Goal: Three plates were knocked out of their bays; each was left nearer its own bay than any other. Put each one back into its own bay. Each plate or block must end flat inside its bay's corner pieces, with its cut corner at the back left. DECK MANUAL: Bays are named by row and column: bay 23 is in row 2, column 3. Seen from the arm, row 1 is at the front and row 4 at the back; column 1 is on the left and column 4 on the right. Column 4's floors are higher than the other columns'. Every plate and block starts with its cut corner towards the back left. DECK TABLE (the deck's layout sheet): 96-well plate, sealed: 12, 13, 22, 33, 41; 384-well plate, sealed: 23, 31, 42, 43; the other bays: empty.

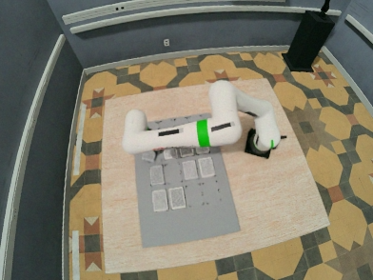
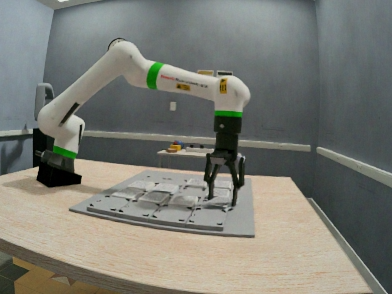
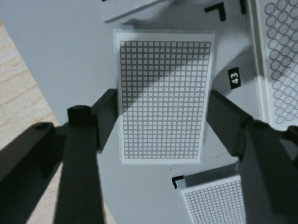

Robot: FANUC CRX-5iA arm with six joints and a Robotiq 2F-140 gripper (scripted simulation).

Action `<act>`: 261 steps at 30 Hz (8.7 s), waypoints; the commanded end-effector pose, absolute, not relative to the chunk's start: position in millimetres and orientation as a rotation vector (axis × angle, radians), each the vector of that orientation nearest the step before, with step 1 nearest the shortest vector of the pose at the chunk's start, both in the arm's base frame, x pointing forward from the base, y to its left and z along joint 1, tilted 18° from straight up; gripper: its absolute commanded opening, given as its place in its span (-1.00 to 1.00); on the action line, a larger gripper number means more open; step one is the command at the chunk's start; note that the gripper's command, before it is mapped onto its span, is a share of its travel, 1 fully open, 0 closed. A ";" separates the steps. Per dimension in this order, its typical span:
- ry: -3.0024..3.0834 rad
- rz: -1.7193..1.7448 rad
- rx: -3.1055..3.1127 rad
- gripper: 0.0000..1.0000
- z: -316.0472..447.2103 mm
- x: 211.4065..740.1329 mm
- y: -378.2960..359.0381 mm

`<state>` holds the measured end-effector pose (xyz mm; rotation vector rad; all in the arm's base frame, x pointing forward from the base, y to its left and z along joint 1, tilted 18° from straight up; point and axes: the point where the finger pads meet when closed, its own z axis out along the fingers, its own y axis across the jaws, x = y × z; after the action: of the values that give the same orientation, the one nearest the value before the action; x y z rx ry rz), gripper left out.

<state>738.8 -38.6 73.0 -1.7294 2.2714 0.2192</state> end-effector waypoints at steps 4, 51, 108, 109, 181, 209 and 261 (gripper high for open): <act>2.270 0.216 -1.728 -0.80 76.6 739.1 -39.9; 2.079 0.174 -1.939 -0.80 101.8 719.6 -47.4; 1.930 0.143 -2.078 -0.80 76.1 711.1 -39.5; 1.930 0.143 -2.078 -0.80 76.1 711.1 -39.5; 1.930 0.143 -2.078 -0.80 66.6 712.7 -36.7; 1.930 0.143 -2.078 -0.80 66.6 712.7 -36.7; 1.930 0.143 -2.078 -0.80 64.1 713.0 -35.9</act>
<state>712.4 -35.3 62.6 -2.0792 1.9308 0.1465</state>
